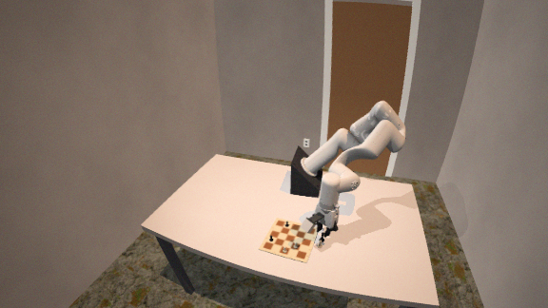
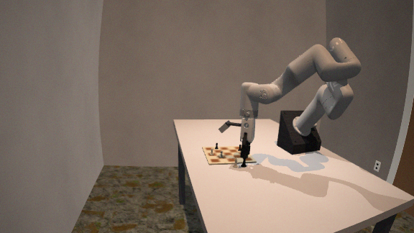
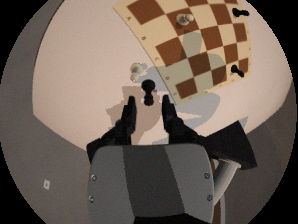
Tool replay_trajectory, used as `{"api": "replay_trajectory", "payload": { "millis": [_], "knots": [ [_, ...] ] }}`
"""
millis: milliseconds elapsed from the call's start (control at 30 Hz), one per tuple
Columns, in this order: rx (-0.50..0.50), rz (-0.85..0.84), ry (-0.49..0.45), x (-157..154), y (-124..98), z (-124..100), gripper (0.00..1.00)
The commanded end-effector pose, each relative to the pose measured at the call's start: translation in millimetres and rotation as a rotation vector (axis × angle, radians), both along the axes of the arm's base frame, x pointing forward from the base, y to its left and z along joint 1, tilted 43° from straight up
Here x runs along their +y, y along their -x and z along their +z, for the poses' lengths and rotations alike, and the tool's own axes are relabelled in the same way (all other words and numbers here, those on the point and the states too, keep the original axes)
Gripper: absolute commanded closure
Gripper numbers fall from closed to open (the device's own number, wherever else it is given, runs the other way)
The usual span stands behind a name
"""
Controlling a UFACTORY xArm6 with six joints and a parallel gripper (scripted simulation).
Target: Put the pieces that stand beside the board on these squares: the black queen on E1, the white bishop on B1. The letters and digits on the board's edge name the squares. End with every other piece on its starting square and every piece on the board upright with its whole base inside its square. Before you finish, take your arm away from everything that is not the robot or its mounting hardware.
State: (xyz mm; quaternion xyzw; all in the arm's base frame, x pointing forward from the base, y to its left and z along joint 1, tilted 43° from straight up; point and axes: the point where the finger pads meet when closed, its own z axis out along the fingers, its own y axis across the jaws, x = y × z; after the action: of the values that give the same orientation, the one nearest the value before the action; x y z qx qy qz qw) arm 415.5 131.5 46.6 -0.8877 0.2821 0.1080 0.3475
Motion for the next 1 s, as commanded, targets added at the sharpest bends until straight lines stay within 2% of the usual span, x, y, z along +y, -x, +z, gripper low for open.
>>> {"api": "replay_trajectory", "payload": {
  "millis": [0,400,967],
  "knots": [
    [-0.003,-0.001,0.000,6,-1,-7,0.58],
    [-0.003,-0.001,0.000,18,-1,-20,0.58],
    [-0.003,-0.001,0.000,19,-1,-21,0.58]
  ]
}}
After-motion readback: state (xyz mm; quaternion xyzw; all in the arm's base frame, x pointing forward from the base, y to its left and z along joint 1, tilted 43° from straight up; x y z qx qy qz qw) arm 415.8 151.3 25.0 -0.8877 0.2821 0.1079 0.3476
